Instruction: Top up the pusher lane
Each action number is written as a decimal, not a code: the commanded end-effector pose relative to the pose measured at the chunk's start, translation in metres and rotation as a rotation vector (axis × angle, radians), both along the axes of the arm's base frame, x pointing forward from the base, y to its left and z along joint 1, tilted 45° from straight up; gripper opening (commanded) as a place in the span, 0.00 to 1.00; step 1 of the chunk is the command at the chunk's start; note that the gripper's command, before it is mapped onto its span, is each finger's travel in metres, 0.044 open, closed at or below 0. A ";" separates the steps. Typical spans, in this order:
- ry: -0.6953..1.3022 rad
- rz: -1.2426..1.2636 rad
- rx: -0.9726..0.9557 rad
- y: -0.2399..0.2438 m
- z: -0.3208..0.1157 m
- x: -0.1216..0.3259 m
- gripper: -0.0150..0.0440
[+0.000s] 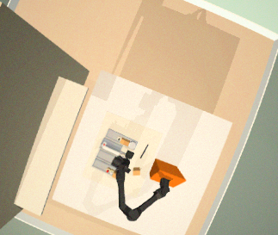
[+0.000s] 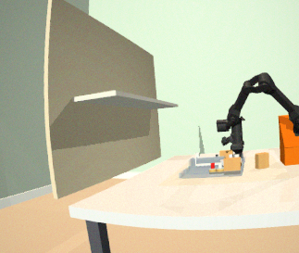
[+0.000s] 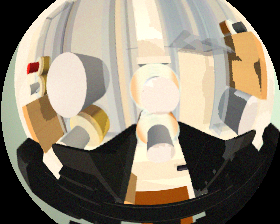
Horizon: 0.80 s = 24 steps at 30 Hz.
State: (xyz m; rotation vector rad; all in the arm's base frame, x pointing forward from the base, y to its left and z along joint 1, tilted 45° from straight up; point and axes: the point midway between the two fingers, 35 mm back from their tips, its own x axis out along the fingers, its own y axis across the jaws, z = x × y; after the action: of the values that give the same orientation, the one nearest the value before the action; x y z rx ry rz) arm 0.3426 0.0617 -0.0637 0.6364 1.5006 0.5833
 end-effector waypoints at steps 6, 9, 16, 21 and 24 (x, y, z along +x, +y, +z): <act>-0.010 -0.003 0.005 0.001 0.001 0.001 0.25; -0.010 -0.003 0.005 0.001 0.001 0.001 0.25; -0.010 -0.003 0.005 0.001 0.001 -0.001 0.25; -0.010 -0.003 0.005 0.001 0.001 -0.001 0.25; -0.010 -0.003 0.005 0.001 0.001 -0.002 0.25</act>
State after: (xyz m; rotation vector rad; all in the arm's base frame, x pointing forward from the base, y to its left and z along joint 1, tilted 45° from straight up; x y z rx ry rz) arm 0.3394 0.0619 -0.0636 0.6361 1.4983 0.5828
